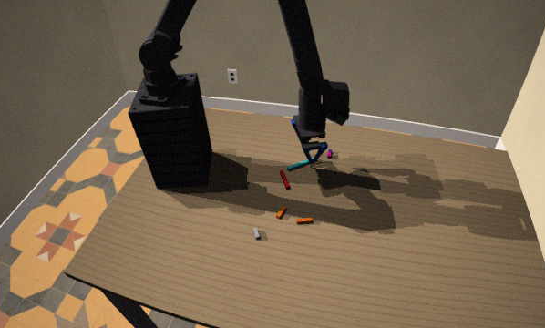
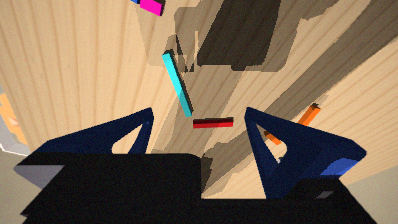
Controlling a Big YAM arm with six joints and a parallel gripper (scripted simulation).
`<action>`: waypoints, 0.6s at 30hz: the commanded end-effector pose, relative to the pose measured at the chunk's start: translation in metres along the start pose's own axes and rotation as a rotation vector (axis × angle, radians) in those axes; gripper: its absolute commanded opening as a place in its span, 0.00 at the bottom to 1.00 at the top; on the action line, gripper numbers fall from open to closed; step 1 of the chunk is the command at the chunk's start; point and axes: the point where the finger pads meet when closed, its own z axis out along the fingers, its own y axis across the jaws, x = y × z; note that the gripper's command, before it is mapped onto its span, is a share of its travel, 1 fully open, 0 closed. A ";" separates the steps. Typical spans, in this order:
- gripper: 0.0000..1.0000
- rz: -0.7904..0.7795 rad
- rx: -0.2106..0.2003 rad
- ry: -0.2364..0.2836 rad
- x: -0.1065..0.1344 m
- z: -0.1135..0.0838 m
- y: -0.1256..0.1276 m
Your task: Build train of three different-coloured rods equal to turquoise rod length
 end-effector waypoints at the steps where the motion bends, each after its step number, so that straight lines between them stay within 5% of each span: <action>1: 1.00 -0.064 0.012 -0.043 -0.008 -0.010 -0.009; 18: 1.00 -0.385 0.019 -0.041 0.007 -0.009 -0.015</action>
